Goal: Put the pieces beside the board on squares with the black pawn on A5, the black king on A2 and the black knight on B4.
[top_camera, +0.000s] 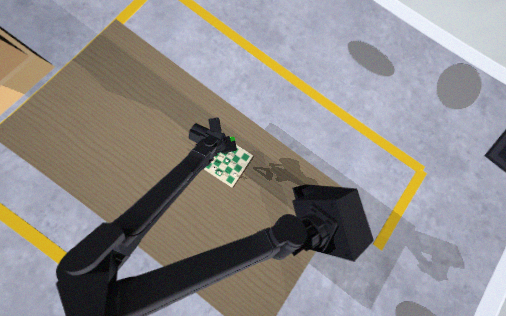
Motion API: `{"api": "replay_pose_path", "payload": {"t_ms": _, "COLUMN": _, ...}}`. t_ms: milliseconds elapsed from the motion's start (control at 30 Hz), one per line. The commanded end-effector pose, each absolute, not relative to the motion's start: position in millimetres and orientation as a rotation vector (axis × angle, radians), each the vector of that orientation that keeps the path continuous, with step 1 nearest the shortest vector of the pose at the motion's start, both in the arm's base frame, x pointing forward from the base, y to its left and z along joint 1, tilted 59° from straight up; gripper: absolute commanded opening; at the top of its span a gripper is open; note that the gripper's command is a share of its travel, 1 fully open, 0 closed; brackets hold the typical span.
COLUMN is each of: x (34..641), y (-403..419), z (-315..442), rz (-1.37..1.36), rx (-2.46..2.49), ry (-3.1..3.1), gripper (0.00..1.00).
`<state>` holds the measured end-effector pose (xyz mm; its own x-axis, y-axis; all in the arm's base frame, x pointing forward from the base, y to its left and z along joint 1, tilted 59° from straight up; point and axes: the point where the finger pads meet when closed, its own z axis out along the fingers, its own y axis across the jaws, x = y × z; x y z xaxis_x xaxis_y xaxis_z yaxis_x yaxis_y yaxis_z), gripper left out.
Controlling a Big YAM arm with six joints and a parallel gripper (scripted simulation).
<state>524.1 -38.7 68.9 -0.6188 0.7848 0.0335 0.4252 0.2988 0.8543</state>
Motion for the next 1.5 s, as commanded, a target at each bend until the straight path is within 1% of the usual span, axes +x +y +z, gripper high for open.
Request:
{"api": "replay_pose_path", "payload": {"t_ms": 0, "x": 510, "y": -62, "z": 87, "rz": 1.222, "rx": 1.077, "ry": 2.159, "gripper": 1.0}}
{"api": "replay_pose_path", "payload": {"t_ms": 433, "x": 486, "y": -80, "z": 105, "rz": 1.221, "rx": 1.076, "ry": 2.16, "gripper": 1.0}}
{"api": "replay_pose_path", "payload": {"t_ms": 1467, "x": 488, "y": -72, "z": 99, "rz": 1.233, "rx": 1.079, "ry": 2.18, "gripper": 1.0}}
